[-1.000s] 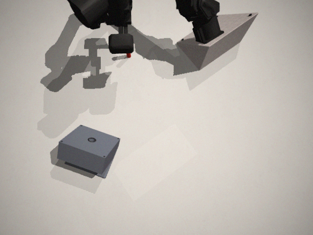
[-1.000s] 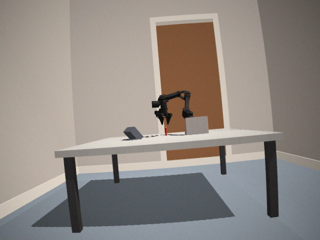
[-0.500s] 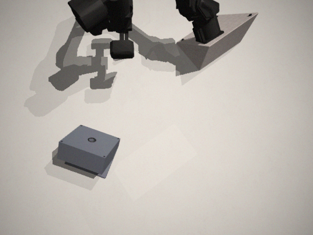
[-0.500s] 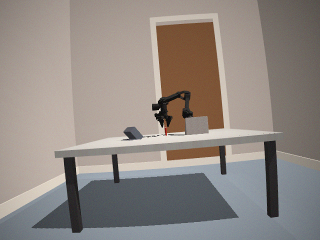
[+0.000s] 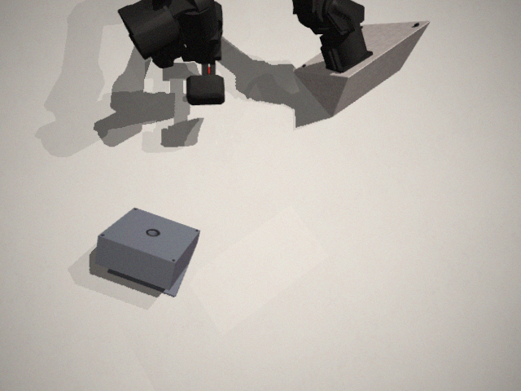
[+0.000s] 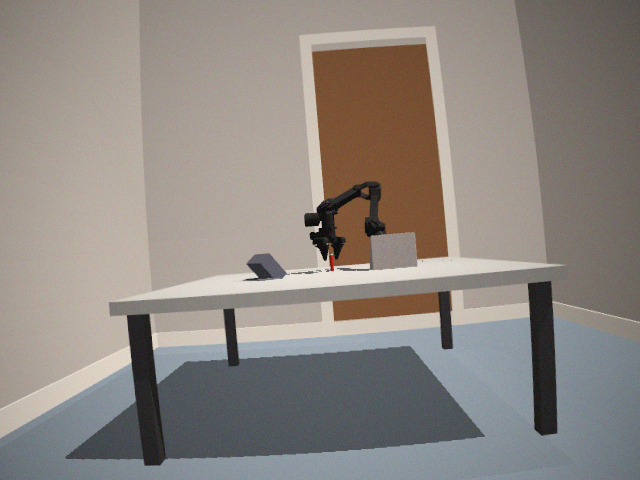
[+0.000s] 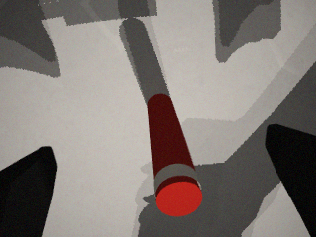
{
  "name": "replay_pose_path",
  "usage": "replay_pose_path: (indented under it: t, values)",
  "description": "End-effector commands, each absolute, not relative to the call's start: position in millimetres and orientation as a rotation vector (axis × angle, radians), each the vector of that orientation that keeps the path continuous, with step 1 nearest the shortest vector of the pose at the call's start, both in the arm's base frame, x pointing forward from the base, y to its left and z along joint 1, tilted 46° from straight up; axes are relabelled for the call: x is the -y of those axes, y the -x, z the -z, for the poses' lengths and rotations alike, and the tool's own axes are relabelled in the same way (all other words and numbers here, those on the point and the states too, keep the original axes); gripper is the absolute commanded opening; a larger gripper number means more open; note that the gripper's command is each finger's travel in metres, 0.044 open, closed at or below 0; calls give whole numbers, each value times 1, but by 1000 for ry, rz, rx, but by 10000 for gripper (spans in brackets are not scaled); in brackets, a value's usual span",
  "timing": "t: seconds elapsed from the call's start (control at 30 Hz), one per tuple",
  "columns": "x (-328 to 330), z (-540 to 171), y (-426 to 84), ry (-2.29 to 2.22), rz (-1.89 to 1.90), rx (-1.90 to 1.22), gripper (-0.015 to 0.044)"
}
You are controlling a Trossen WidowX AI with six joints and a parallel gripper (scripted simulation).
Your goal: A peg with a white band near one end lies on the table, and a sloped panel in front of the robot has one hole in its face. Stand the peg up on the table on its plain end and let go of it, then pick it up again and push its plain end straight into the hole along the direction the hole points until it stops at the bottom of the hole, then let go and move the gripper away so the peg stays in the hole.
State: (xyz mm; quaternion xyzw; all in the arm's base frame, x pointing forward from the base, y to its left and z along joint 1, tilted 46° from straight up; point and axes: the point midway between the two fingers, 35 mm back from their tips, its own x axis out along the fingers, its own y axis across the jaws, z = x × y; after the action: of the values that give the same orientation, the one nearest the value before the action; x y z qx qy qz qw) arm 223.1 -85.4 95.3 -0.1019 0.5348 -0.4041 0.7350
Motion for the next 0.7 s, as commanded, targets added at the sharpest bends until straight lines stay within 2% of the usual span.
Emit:
replay_pose_path:
  t: [0.0, 0.17, 0.67]
  values:
    - [92, -91, -222, 229, 893, -1174, 440]
    - [95, -88, -222, 231, 894, -1173, 440]
    - [92, -90, -223, 226, 891, -1175, 46]
